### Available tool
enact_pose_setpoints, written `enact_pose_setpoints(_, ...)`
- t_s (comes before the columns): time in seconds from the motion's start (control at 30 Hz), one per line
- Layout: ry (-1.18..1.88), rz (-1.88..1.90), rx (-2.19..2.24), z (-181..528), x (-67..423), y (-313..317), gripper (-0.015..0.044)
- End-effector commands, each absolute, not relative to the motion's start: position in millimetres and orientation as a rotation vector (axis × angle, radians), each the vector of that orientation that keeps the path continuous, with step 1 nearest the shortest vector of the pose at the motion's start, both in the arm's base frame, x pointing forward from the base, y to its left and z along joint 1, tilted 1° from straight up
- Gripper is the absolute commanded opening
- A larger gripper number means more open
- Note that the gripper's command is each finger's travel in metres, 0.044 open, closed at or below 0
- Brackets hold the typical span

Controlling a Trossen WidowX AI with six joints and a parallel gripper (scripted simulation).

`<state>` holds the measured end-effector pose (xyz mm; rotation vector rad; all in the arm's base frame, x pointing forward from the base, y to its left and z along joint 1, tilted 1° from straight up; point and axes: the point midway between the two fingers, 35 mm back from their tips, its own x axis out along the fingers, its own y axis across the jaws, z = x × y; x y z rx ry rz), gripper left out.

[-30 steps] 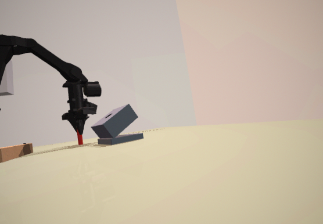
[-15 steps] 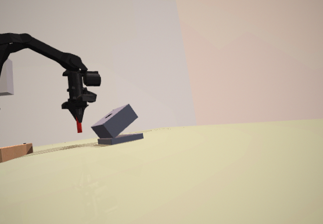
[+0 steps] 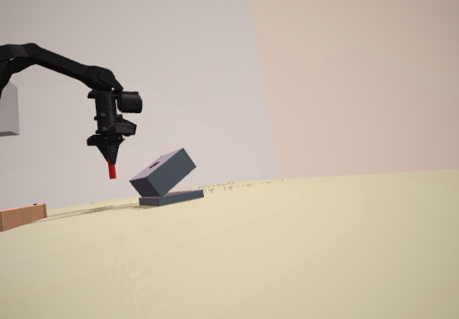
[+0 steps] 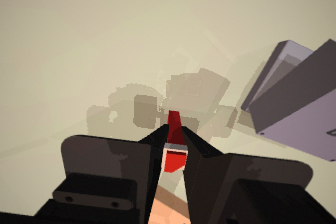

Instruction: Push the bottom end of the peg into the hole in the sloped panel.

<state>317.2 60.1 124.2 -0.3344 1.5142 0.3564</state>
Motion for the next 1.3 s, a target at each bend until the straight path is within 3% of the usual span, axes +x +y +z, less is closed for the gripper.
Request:
enact_pose_setpoints(0.0,1.5,0.357,-0.318,127.7,319.6,55.0,0.0)
enact_pose_setpoints(1.27,1.375,0.336,-0.207,144.9,333.5,7.1,0.0)
